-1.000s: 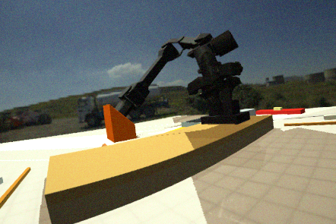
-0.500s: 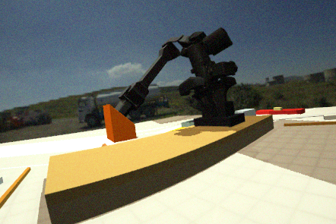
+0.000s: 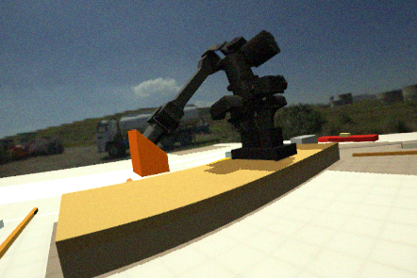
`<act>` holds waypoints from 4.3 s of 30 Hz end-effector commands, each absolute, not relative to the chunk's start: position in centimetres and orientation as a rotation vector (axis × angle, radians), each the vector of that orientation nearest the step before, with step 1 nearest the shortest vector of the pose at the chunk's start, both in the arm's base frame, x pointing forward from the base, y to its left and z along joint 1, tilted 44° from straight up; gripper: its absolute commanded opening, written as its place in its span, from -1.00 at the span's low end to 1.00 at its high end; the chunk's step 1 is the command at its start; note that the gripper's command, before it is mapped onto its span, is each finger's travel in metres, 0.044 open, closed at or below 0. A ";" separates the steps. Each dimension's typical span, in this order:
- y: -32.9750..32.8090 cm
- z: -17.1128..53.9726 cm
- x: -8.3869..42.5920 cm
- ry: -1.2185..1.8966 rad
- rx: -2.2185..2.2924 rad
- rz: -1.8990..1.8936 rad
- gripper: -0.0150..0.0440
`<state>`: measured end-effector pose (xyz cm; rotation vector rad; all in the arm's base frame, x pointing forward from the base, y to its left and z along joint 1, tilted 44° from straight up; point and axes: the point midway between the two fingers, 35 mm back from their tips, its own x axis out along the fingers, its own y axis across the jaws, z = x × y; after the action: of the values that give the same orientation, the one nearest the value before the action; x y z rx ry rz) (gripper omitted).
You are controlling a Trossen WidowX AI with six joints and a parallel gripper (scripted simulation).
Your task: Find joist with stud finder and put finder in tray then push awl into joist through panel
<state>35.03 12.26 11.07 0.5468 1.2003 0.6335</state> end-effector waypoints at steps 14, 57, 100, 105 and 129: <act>9.7 8.5 35.6 1.203 0.547 0.631 -0.49; 3.7 2.7 36.8 1.204 0.543 0.629 -0.49; -2.4 -3.0 38.1 1.203 0.538 0.626 -0.49; -3.1 -3.7 38.2 1.203 0.538 0.626 -0.49; -6.5 -6.8 39.0 1.202 0.535 0.624 -0.49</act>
<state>38.92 -5.84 -6.15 0.5352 1.1984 0.6262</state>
